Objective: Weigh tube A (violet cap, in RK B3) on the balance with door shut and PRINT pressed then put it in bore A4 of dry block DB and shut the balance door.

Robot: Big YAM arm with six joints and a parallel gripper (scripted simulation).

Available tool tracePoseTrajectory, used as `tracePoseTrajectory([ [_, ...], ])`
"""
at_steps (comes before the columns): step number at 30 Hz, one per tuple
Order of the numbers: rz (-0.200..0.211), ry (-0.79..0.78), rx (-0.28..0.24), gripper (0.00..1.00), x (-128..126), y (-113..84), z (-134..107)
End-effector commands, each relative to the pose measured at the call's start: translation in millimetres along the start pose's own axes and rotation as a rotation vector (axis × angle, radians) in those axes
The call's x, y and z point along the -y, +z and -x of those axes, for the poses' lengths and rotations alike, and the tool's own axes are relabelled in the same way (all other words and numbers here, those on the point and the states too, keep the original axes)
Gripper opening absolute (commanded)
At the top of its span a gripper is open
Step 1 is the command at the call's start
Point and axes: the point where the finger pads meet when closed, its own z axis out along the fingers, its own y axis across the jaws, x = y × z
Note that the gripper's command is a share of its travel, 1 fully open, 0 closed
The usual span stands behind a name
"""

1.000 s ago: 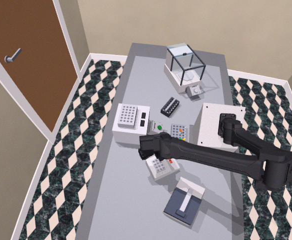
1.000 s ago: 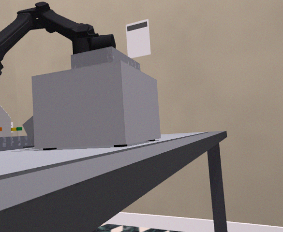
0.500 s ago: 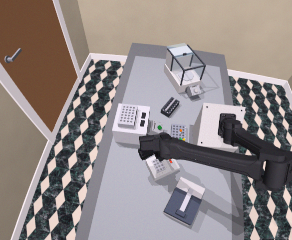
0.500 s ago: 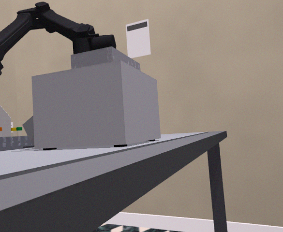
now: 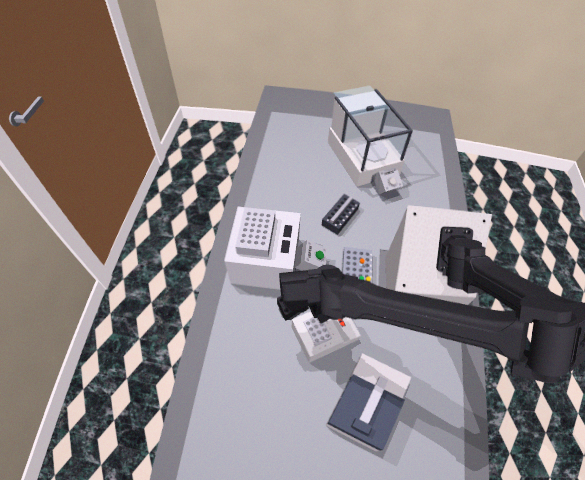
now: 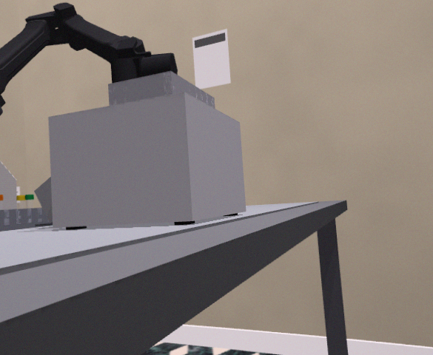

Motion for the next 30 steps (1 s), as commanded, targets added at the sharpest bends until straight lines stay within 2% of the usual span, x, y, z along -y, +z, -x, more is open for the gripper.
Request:
tracePoseTrajectory([
  [1, 0.015, -0.015, -0.022, 0.09, -5, 9.9, -5],
  [5, 0.017, -0.015, -0.026, 0.09, -4, 10.7, -6],
  [15, 0.012, -0.032, -0.009, 0.09, -4, 4.8, 12],
  [18, 0.010, -0.015, -0.008, 0.09, -2, 9.7, 8],
  [20, 0.003, -0.016, 0.003, 0.09, 0, 2.2, 8],
  [21, 0.009, -0.022, -0.002, 0.09, -9, 7.1, 5],
  [26, 0.013, -0.004, -0.014, 0.09, -4, 13.5, 0],
  [30, 0.011, -0.009, -0.006, 0.09, -3, 12.6, 6],
])
